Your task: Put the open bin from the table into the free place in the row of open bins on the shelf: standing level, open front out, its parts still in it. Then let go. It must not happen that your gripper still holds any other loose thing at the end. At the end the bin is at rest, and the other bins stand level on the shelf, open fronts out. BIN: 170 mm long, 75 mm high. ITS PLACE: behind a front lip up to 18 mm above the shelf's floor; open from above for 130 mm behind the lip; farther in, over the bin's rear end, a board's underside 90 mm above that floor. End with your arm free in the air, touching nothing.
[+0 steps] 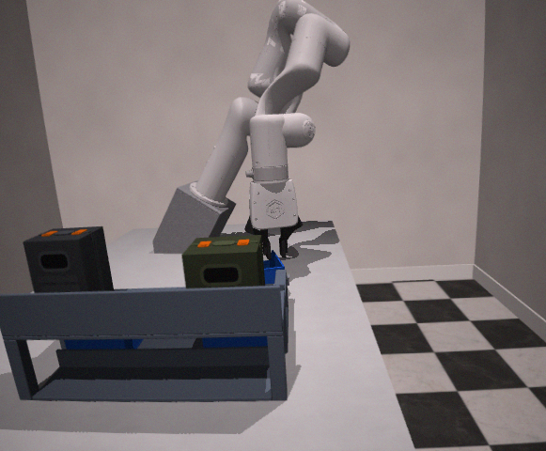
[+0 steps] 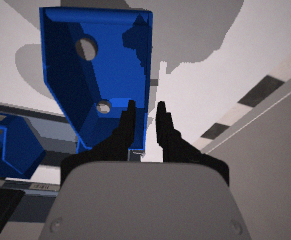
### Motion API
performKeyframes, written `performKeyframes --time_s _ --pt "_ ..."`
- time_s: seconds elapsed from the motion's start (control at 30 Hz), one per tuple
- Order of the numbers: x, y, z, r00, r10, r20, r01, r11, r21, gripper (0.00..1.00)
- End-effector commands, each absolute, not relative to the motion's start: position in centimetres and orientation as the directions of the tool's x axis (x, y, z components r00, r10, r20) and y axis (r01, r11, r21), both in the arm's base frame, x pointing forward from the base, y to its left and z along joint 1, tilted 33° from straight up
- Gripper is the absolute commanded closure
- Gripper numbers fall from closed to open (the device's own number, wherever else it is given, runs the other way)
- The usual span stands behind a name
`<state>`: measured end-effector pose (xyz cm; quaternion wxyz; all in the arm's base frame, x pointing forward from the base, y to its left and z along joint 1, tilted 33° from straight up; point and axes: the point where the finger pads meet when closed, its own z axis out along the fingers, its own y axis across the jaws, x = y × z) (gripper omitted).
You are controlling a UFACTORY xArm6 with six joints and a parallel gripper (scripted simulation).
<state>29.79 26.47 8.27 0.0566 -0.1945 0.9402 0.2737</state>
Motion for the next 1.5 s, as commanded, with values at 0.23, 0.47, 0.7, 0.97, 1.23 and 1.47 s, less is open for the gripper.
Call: performKeyframes --time_s 0.23,0.47,0.7,0.97,1.23,1.47 --pt "29.9 26.7 8.0 -0.918 -0.333 -0.216 -0.398 0.774 0.493 0.72" --pt "29.9 27.1 7.5 -0.918 -0.333 -0.216 -0.397 0.774 0.493 0.72" --pt "29.9 27.1 7.5 -0.918 -0.333 -0.216 -0.397 0.774 0.493 0.72" --pt "29.9 27.9 6.2 -0.918 -0.333 -0.216 -0.397 0.774 0.493 0.72" --pt "29.9 27.9 6.2 -0.918 -0.333 -0.216 -0.397 0.774 0.493 0.72" --pt "29.9 28.3 5.6 -0.918 -0.333 -0.216 -0.397 0.774 0.493 0.72"
